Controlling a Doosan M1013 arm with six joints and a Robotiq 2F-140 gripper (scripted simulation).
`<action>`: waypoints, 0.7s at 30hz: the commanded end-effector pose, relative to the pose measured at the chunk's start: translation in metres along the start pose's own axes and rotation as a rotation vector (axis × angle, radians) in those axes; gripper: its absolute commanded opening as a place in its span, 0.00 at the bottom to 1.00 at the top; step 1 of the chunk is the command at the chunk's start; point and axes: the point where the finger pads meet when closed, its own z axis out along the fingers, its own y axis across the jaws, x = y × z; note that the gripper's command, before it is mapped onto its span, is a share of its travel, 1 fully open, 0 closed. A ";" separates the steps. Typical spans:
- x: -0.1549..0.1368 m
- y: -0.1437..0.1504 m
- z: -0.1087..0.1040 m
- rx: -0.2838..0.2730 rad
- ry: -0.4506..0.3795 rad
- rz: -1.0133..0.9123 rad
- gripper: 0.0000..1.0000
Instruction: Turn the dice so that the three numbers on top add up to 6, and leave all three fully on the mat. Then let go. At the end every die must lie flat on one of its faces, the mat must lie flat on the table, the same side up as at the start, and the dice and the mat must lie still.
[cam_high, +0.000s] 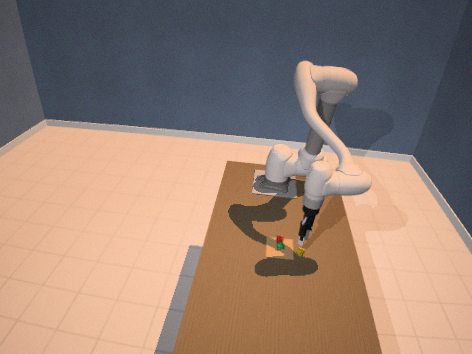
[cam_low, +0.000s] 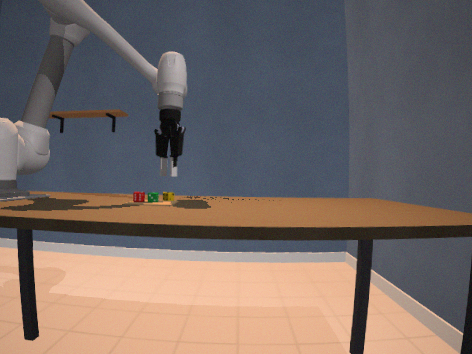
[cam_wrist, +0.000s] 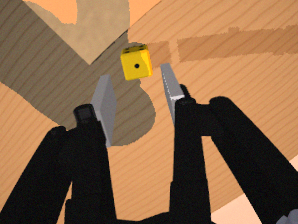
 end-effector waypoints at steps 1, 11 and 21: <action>0.000 0.000 0.004 0.000 0.000 -0.003 0.28; -0.001 0.000 0.018 0.000 0.000 -0.003 0.28; -0.001 0.000 0.032 0.000 0.000 -0.003 0.28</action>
